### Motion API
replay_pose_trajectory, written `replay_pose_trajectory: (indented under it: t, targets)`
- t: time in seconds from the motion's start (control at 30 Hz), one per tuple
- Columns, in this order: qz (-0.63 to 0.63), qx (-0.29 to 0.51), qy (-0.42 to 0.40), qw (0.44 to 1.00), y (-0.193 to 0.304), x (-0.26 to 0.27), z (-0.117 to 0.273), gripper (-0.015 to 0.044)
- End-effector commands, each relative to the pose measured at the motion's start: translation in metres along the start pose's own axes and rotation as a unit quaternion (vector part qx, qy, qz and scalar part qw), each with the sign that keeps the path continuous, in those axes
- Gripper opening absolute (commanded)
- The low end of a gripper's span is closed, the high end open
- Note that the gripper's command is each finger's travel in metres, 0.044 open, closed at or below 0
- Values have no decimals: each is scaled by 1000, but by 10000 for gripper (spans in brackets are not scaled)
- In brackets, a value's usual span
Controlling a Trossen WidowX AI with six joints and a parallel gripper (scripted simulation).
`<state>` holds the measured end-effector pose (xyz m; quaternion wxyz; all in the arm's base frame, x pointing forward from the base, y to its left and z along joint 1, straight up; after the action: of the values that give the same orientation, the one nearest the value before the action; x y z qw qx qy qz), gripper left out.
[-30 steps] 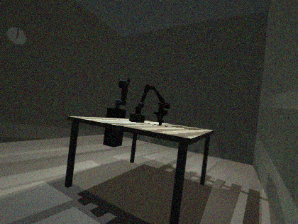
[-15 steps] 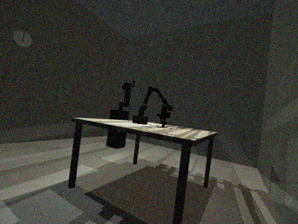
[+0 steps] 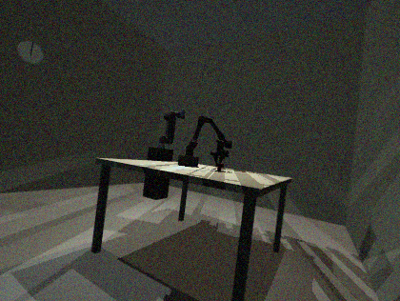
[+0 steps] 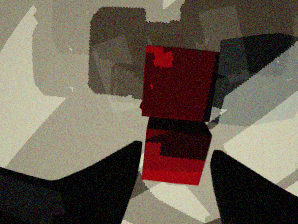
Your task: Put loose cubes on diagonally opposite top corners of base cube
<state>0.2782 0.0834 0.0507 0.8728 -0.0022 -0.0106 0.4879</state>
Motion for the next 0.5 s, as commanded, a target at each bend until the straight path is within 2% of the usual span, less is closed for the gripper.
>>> replay_pose_trajectory:
  t: [0.0,0.47]
  targets:
    - [0,-3,-3,1000,-1,2,8,205]
    - [0,-3,-3,1000,-2,2,31,205]
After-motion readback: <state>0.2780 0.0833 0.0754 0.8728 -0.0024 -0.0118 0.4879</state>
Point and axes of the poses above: the point midway between the two fingers, 35 mm back from their tips, its own z axis back along the fingers, its own x axis across the jaws, y = z × x, the point moved 5 cm from there along z, back along the fingers, and after that the axes turned 8 degrees about -z, right-handed, at the moved point
